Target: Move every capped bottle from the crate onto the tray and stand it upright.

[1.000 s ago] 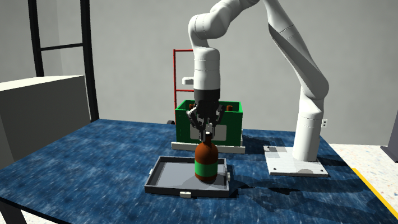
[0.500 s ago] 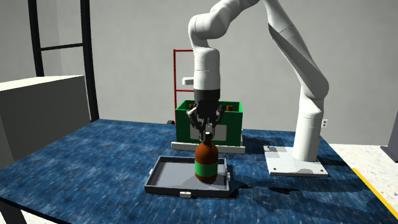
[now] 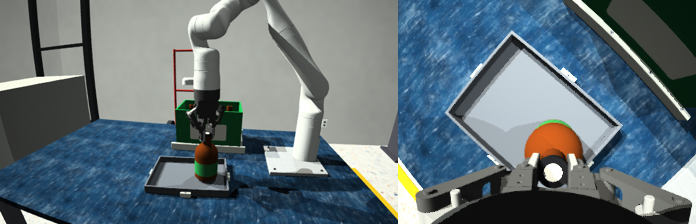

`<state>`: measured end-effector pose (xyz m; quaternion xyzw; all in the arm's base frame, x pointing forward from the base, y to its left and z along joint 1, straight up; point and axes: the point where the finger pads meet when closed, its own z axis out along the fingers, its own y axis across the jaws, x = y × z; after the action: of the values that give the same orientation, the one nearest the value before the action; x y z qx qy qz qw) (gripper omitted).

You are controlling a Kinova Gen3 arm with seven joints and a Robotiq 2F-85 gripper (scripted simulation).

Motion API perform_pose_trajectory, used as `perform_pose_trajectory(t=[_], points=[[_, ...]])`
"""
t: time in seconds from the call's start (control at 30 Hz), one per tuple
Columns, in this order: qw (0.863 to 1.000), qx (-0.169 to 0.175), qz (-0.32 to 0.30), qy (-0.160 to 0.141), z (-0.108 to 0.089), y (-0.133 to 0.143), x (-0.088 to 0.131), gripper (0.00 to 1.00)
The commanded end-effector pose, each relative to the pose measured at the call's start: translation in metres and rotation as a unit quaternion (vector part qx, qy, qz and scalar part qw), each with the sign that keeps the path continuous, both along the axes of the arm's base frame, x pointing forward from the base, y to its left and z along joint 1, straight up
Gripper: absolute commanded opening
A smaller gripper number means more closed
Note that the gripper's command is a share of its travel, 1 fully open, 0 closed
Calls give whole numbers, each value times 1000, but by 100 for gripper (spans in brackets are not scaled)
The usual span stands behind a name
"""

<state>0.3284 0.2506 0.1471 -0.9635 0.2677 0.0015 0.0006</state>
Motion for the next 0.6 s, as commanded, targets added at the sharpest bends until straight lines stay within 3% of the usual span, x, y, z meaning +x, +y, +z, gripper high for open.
perform_pose_trajectory(t=[0.0,0.4,0.43,0.57], points=[[1000,0,0,-2,0,0,1,0],[1000,-1,1,-3,-2,-1,2,0],[1000,0,-1,-1,0,0,1,100],[1000,0,-1,-1,0,0,1,100]])
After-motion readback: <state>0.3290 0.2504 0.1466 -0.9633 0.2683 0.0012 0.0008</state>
